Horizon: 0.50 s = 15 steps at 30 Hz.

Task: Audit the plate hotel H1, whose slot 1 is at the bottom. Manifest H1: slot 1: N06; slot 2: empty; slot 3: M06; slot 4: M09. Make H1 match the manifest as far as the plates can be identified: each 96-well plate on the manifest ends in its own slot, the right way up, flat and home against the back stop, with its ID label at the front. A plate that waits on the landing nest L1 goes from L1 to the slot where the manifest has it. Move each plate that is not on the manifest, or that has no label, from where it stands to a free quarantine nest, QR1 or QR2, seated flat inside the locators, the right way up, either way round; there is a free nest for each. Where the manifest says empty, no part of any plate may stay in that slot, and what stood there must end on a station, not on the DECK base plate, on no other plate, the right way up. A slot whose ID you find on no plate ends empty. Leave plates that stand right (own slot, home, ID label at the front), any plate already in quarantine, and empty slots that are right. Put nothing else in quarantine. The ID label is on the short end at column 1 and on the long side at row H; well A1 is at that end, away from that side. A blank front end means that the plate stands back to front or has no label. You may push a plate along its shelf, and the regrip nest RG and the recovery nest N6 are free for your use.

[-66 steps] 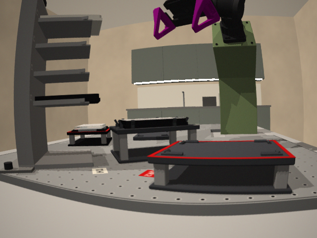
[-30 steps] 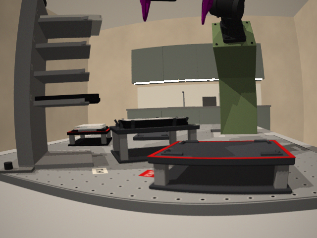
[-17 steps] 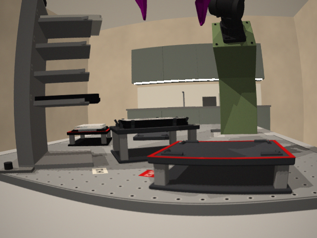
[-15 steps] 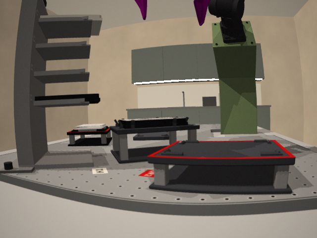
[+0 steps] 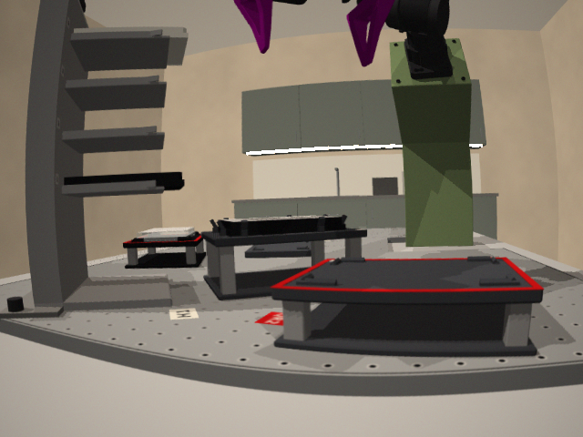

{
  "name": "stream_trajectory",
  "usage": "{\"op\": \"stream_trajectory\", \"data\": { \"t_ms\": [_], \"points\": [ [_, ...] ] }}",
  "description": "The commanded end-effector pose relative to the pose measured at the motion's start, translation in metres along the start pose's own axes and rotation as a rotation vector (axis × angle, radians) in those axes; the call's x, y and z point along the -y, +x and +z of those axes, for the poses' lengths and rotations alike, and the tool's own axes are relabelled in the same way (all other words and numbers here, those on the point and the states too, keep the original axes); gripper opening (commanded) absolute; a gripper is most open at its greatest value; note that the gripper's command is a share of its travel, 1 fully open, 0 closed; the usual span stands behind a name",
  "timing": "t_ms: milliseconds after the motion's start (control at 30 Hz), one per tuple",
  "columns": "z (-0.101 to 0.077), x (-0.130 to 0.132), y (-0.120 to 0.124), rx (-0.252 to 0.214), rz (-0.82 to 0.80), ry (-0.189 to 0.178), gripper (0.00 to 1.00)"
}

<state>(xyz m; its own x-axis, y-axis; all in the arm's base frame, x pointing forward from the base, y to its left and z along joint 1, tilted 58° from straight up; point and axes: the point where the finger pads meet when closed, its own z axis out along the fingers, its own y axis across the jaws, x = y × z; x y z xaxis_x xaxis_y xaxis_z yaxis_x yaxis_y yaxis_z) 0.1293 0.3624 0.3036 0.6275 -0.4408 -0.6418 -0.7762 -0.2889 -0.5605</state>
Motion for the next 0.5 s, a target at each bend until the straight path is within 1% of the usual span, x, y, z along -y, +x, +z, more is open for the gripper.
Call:
{"op": "stream_trajectory", "data": {
  "t_ms": [0, 33, 100, 467],
  "points": [
    [0.014, -0.002, -0.002, 0.007, 0.001, -0.010, 1.00],
    [0.018, -0.002, -0.002, 0.007, 0.002, -0.010, 1.00],
    [0.018, -0.002, -0.002, 0.007, 0.002, -0.010, 1.00],
    [0.055, -0.004, -0.002, 0.006, 0.002, -0.011, 1.00]
  ]
}}
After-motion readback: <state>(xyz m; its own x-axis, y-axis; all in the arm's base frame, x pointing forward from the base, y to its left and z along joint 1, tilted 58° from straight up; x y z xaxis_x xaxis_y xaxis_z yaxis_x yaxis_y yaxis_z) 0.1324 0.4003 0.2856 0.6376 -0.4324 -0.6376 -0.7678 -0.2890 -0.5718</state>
